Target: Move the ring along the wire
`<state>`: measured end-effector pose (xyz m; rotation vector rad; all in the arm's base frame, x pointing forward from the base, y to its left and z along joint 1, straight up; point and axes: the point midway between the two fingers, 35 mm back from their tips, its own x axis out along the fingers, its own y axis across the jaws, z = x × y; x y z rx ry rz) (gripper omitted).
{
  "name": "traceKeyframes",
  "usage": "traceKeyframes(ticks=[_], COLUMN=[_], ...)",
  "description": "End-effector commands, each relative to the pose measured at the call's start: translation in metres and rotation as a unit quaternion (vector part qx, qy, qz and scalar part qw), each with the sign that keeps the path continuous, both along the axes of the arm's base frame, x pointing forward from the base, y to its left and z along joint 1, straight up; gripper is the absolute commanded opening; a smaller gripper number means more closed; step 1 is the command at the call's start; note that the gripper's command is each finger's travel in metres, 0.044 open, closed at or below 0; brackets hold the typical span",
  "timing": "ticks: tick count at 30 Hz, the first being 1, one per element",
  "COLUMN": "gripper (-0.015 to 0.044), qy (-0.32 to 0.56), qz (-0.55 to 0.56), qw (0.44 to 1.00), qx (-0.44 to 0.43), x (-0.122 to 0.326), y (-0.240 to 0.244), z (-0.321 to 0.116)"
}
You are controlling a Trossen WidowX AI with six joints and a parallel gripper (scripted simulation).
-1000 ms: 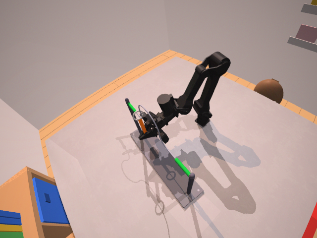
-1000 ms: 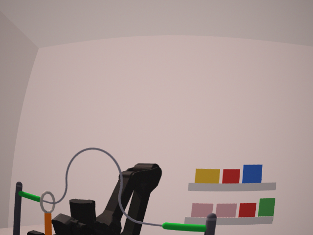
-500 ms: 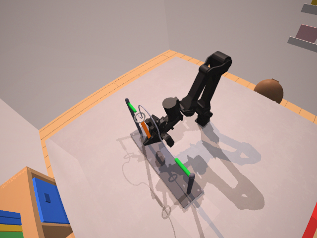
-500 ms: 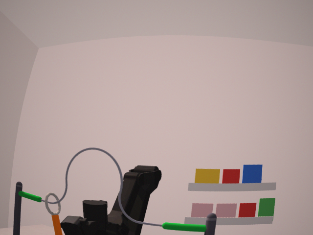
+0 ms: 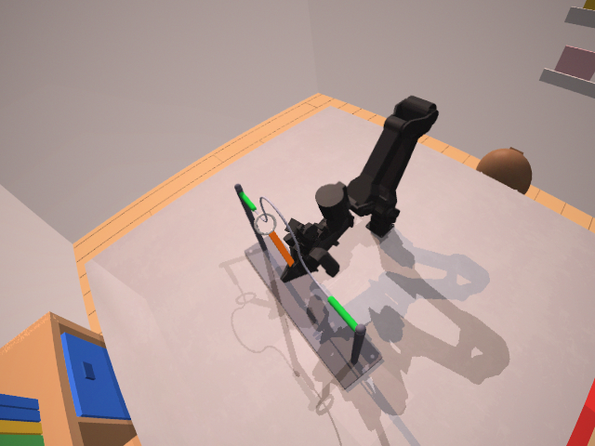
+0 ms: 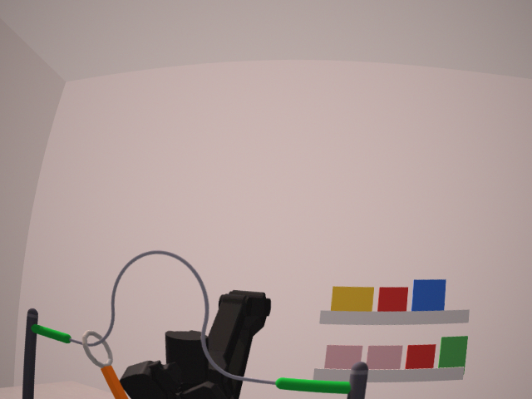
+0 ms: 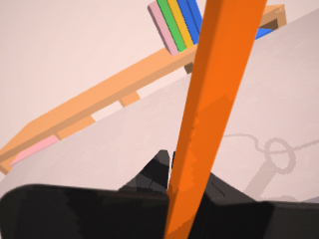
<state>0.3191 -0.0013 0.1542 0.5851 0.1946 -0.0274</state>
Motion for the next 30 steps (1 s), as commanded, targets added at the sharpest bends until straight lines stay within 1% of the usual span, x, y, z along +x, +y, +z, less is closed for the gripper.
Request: traceKeyframes(ticks=[1,16,30], gripper=[-0.015,-0.015,-0.015], qy=[0.001,0.055,0.086], qz=[0.011,0.073,0.128], qw=[0.999,0.982,0.955], qx=[0.032,0.163,0.255], x=[-0.002,-0.022,-0.037], y=[0.008,0.038,0.051], z=[0.014,0.045,0.072])
